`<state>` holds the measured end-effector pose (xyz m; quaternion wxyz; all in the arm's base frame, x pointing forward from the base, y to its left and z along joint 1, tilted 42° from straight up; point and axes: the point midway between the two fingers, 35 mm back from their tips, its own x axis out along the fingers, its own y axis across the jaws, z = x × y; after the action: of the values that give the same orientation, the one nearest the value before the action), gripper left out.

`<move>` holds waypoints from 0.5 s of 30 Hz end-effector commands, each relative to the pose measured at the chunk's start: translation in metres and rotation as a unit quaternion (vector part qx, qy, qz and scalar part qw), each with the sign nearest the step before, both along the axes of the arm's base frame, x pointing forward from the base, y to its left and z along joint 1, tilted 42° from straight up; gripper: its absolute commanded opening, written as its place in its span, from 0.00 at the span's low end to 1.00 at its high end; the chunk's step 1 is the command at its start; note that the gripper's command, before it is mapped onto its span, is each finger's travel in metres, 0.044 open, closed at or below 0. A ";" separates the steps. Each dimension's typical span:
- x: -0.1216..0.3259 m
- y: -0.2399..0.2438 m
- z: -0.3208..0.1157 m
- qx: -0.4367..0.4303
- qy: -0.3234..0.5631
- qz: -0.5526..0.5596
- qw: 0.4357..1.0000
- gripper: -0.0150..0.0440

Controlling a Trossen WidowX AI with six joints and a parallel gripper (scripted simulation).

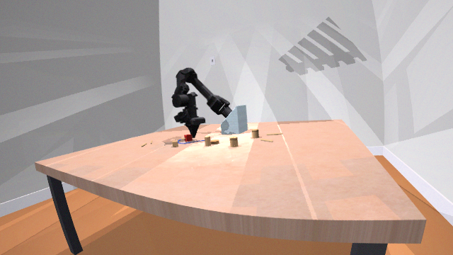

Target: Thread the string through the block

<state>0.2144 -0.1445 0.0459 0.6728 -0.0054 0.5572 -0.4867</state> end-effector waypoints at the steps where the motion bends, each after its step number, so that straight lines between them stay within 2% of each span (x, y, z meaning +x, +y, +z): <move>1: 0.000 0.000 0.000 -0.004 -0.003 0.004 1.000 0.25; 15: -0.001 -0.001 -0.001 -0.013 -0.022 0.016 1.000 0.25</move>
<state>0.2144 -0.1445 0.0447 0.6925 -0.0097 0.5350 -0.4839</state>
